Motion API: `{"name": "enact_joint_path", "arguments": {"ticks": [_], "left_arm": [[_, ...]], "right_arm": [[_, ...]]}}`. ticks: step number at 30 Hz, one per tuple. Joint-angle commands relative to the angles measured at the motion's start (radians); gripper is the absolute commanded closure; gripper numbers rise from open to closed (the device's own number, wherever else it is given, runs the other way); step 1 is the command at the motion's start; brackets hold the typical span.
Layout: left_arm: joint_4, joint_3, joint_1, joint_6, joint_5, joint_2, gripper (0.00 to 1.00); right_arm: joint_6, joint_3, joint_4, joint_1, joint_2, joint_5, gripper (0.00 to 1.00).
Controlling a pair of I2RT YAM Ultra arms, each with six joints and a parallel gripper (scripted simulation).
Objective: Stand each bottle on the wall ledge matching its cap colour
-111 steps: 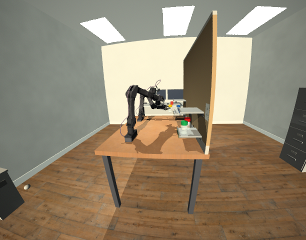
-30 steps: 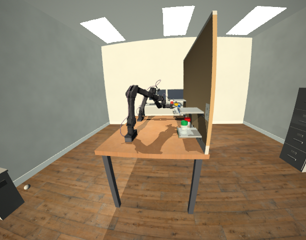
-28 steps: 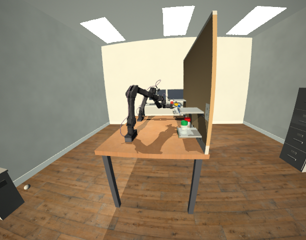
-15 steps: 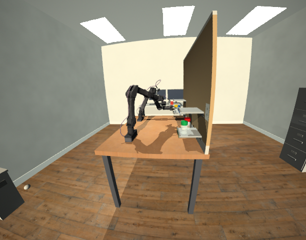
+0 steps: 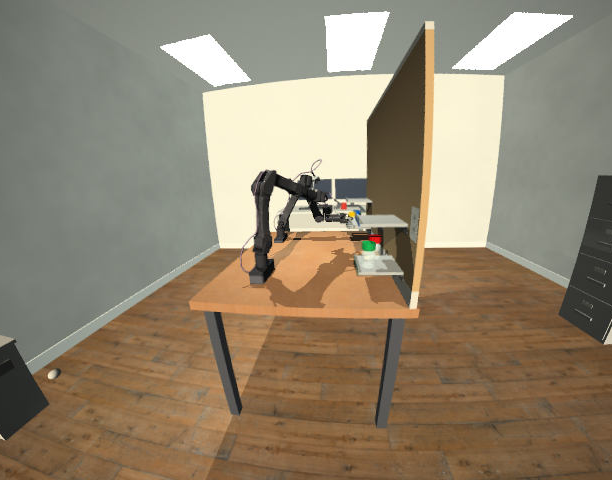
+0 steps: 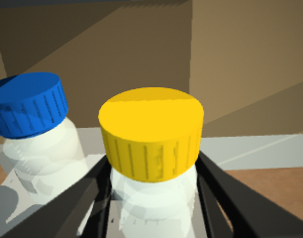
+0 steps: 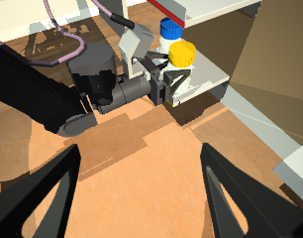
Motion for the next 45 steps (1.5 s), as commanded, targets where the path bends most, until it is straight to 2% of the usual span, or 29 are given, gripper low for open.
{"name": "enact_joint_path", "arguments": {"ticks": [1, 2, 4, 15, 23, 33, 40, 41, 42, 43, 45], "left_arm": [[0.045, 0.009, -0.013, 0.007, -0.004, -0.008, 0.49], [0.045, 0.009, -0.013, 0.007, -0.004, -0.008, 0.49], [0.045, 0.009, -0.013, 0.007, -0.004, -0.008, 0.28], [0.092, -0.073, -0.002, 0.006, 0.016, -0.064, 0.28], [0.12, -0.133, -0.021, 0.011, -0.013, -0.096, 0.28], [0.259, -0.451, -0.015, 0.004, -0.005, -0.269, 0.28], [0.244, -0.439, 0.003, 0.003, 0.011, -0.257, 0.28], [0.237, -0.439, 0.003, 0.001, 0.013, -0.257, 0.16], [0.204, -0.439, 0.004, -0.004, 0.016, -0.268, 0.05], [0.184, -0.447, 0.005, -0.008, 0.02, -0.273, 0.0], [0.128, -0.457, 0.013, -0.013, 0.031, -0.295, 0.0]], "right_arm": [[-0.001, 0.034, 0.021, 0.001, -0.006, 0.0, 0.11], [-0.001, 0.034, 0.021, 0.001, -0.006, 0.0, 0.11], [-0.001, 0.034, 0.021, 0.001, -0.006, 0.0, 0.11], [-0.001, 0.034, 0.021, 0.001, -0.006, 0.0, 0.11], [-0.001, 0.034, 0.021, 0.001, -0.006, 0.0, 0.11], [-0.001, 0.034, 0.021, 0.001, -0.006, 0.0, 0.11], [-0.001, 0.034, 0.021, 0.001, -0.006, 0.0, 0.11], [-0.003, 0.034, 0.02, 0.001, -0.006, 0.0, 0.0], [-0.003, 0.033, 0.016, -0.005, -0.008, 0.0, 0.0], [-0.003, 0.031, 0.012, -0.013, -0.018, 0.0, 0.0], [-0.003, 0.023, -0.011, -0.039, -0.039, -0.001, 0.0]]}}
